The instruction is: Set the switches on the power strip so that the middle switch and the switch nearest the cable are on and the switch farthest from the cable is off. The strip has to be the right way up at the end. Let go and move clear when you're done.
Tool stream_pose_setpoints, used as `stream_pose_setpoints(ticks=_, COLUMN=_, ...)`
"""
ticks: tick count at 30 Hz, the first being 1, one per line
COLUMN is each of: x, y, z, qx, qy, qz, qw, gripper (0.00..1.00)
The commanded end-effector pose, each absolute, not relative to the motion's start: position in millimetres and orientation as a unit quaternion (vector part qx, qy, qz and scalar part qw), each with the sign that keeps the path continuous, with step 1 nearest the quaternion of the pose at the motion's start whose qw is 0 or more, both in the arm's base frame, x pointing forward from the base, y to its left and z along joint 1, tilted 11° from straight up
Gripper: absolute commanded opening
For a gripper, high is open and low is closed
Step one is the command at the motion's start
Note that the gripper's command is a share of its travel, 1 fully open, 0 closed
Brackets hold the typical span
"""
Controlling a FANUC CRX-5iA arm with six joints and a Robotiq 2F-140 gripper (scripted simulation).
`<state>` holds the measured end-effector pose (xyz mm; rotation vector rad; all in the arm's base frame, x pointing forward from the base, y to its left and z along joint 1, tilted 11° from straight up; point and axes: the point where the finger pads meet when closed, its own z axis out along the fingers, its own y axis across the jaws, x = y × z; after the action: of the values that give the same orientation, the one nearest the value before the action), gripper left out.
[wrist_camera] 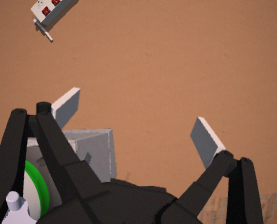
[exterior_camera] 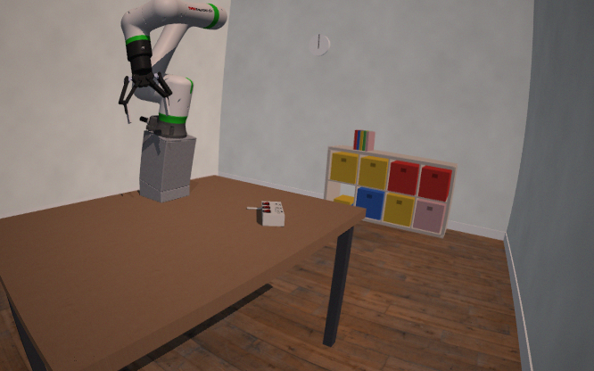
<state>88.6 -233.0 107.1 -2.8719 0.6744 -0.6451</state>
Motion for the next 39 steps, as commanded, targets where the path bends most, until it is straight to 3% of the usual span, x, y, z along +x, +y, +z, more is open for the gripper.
stream_pose_setpoints(ticks=1, x=88.5, y=-233.2, z=107.2, qx=-0.949, qy=0.223, qz=-0.213, qw=0.061, gripper=1.00)
stream_pose_setpoints(ticks=24, x=95.1, y=-238.7, z=99.9, qx=-0.952, qy=0.220, qz=-0.203, qw=0.061, gripper=1.00)
stream_pose_setpoints(ticks=39, x=178.8, y=-270.1, z=44.9, qx=-0.975, qy=0.171, qz=-0.140, qw=0.034, gripper=1.00)
